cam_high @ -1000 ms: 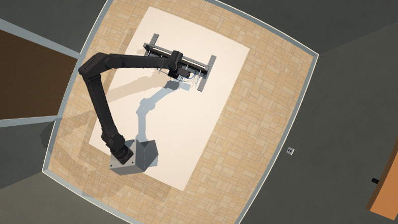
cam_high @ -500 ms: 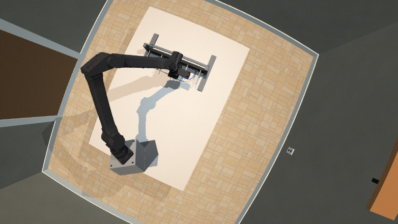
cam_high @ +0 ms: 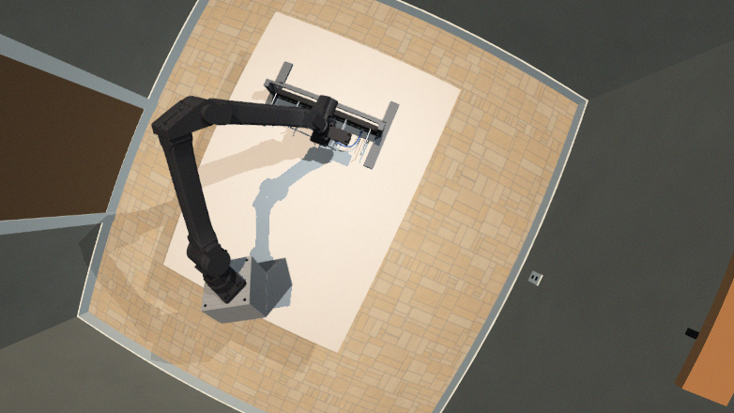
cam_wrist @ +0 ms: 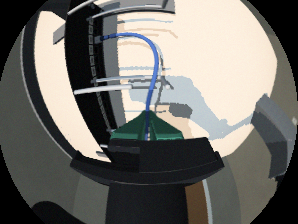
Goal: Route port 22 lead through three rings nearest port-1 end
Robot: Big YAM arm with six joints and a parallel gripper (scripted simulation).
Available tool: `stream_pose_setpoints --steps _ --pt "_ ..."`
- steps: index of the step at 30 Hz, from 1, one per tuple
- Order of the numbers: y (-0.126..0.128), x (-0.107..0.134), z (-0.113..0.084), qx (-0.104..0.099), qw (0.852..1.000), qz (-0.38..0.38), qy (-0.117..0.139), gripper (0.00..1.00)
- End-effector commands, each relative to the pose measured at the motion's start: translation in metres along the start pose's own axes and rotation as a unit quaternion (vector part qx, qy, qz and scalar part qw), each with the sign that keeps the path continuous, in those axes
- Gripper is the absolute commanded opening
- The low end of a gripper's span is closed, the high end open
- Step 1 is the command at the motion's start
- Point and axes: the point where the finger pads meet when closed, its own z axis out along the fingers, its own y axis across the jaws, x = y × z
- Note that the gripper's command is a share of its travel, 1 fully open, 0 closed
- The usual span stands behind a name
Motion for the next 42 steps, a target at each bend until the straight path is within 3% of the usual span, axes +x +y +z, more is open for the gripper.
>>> stream_pose_setpoints --steps 1,26,42 --pt "0.013 -0.003 0.005 -0.012 1.000 -0.004 -0.005 0.00" --pt "0.010 -0.003 0.007 -0.002 1.000 -0.001 -0.005 0.00" --pt "0.030 -0.006 0.005 -0.003 1.000 0.000 -0.007 0.00"
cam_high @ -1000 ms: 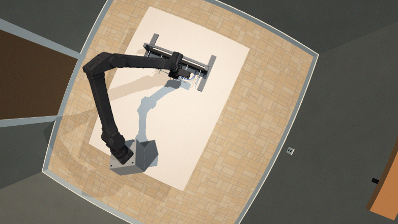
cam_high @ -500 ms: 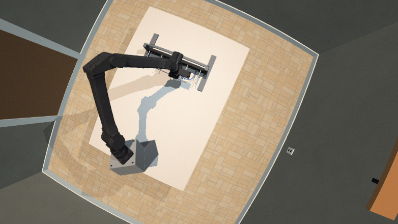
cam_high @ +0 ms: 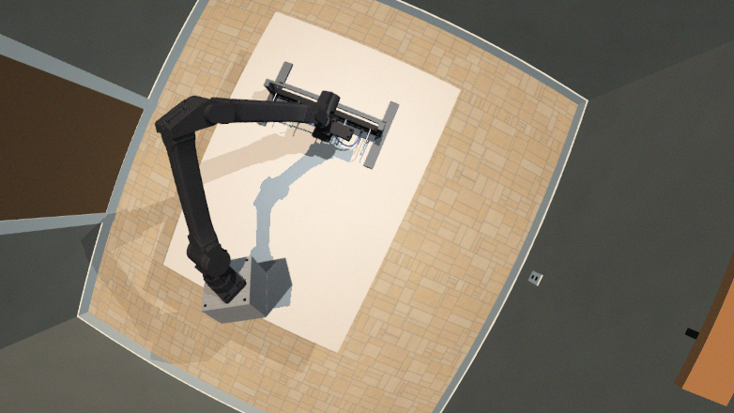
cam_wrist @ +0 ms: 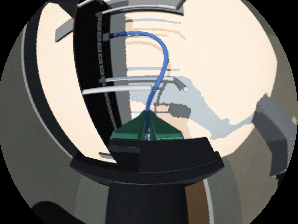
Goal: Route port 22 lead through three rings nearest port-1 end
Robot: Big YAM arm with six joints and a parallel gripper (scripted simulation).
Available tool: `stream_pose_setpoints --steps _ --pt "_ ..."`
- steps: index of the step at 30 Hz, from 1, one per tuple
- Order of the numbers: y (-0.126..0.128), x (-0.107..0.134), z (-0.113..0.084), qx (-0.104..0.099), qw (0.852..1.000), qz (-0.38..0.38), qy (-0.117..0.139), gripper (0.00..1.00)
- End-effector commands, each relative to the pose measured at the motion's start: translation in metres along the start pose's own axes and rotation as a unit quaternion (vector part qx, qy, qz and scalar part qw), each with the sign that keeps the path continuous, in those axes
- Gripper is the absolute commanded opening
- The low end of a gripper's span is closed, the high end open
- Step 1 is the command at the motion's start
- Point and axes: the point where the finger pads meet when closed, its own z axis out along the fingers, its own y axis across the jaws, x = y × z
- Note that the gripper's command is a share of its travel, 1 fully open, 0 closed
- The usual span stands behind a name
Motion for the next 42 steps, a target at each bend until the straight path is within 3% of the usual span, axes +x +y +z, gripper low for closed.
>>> stream_pose_setpoints --steps 1,5,6,8,19,42 --pt "0.015 -0.006 0.002 -0.006 1.000 -0.001 -0.006 0.00" --pt "0.018 -0.007 0.002 -0.006 1.000 -0.001 -0.007 0.00" --pt "0.024 -0.007 0.002 -0.014 1.000 -0.005 -0.006 0.00" --pt "0.023 -0.008 0.001 -0.007 1.000 -0.001 -0.007 0.00" --pt "0.035 -0.010 0.000 -0.012 1.000 -0.003 -0.008 0.00" --pt "0.033 -0.010 0.001 -0.010 1.000 -0.002 -0.008 0.00"
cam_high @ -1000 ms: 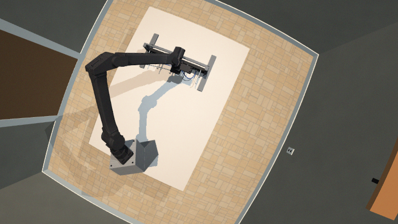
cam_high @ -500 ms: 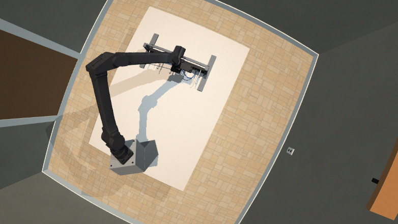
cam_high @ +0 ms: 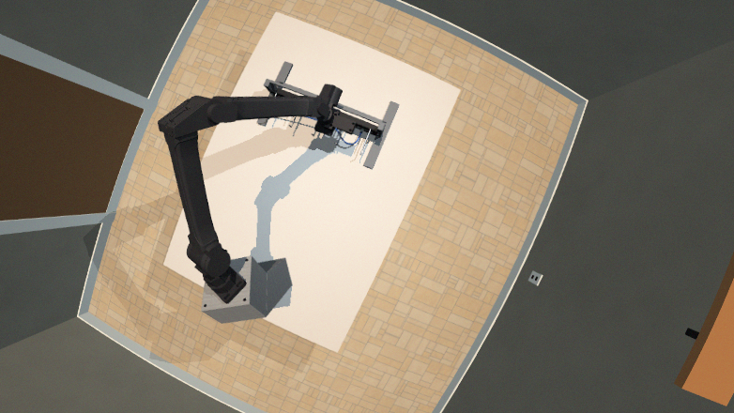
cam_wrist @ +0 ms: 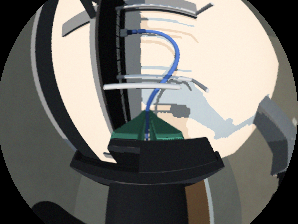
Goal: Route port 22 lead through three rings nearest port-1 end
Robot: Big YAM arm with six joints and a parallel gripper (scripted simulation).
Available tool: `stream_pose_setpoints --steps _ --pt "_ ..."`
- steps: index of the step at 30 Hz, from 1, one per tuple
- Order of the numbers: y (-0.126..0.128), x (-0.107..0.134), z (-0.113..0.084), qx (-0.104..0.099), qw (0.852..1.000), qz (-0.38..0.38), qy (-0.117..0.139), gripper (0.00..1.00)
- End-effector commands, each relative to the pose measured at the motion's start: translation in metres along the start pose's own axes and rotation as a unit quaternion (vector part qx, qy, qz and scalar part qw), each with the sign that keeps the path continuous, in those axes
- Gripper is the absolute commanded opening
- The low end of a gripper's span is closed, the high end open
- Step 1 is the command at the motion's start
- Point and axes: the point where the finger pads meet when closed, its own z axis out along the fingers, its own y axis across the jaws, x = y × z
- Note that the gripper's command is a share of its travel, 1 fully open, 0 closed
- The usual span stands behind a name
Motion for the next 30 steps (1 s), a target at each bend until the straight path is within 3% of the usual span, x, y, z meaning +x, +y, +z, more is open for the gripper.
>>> stream_pose_setpoints --steps 1,2,30 --pt "0.0073 -0.0117 0.0020 -0.004 1.000 0.001 -0.008 0.00" --pt "0.0073 -0.0117 0.0020 -0.004 1.000 0.001 -0.008 0.32" --pt "0.0073 -0.0117 0.0020 -0.004 1.000 0.001 -0.008 0.32"
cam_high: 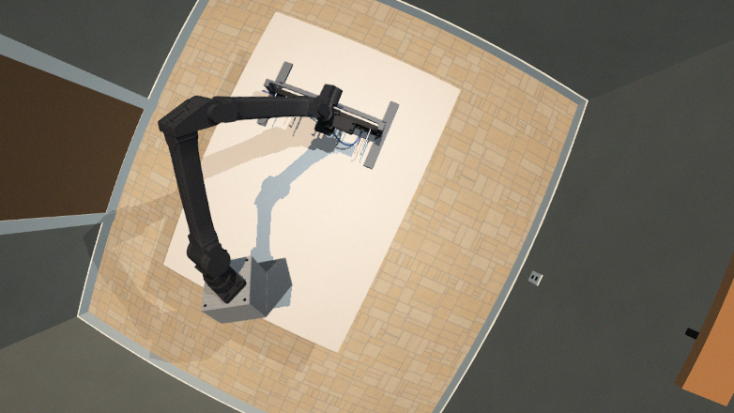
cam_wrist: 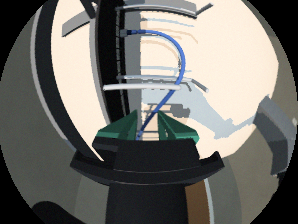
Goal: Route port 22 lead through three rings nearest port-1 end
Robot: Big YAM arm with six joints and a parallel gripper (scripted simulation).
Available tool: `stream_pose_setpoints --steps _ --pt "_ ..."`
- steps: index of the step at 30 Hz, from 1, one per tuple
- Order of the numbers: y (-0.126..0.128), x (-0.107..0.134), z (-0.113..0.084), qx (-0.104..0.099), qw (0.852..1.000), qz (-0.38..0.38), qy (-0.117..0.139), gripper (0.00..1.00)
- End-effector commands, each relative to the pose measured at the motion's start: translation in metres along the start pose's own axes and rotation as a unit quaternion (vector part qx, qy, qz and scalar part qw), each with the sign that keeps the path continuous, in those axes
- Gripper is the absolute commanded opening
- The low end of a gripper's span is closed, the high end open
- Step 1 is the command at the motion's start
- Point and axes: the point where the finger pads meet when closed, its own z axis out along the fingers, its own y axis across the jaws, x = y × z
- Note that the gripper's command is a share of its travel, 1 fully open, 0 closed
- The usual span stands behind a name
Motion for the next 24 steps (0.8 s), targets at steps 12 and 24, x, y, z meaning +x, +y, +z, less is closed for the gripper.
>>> stream_pose_setpoints --steps 12,24 --pt "-0.002 -0.019 -0.001 0.003 1.000 0.006 -0.010 0.32" --pt "0.010 -0.011 -0.043 -0.011 1.000 0.000 -0.009 0.32"
